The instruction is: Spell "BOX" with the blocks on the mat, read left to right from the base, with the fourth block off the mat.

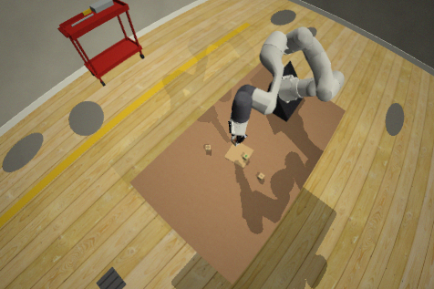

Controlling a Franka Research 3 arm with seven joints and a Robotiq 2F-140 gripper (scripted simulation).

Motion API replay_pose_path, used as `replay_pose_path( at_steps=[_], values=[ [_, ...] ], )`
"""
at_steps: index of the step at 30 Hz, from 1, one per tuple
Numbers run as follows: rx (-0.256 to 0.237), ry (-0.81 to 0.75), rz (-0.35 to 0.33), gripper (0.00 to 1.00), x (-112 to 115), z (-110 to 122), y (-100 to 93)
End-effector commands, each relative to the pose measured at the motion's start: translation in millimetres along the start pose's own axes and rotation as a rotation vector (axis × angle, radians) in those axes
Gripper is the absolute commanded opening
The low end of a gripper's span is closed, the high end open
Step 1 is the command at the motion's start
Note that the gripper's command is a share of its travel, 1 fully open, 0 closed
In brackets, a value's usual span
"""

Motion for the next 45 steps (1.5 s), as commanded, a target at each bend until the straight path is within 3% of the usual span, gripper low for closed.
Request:
replay_pose_path(
  at_steps=[1, 11, 30, 45],
  values=[
    [0.009, -0.139, -0.004, 0.16, 0.7, 3.0, -0.9],
    [0.009, -0.236, -0.003, 0.16, 0.2, 3.5, -1.4],
    [0.009, -0.244, -0.003, 0.16, 0.1, 3.5, -0.1],
    [0.009, -0.244, -0.003, 0.16, 0.0, 4.0, 44.9]
  ],
)
Point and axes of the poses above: the point where the finger pads meet when closed, its own y axis out along the fingers, its own z axis across the jaws, x = y × z, the point moved 6 cm from there along -y, back along the fingers, and after that the axes turned 3 degrees about -y, right-handed, at the moved point
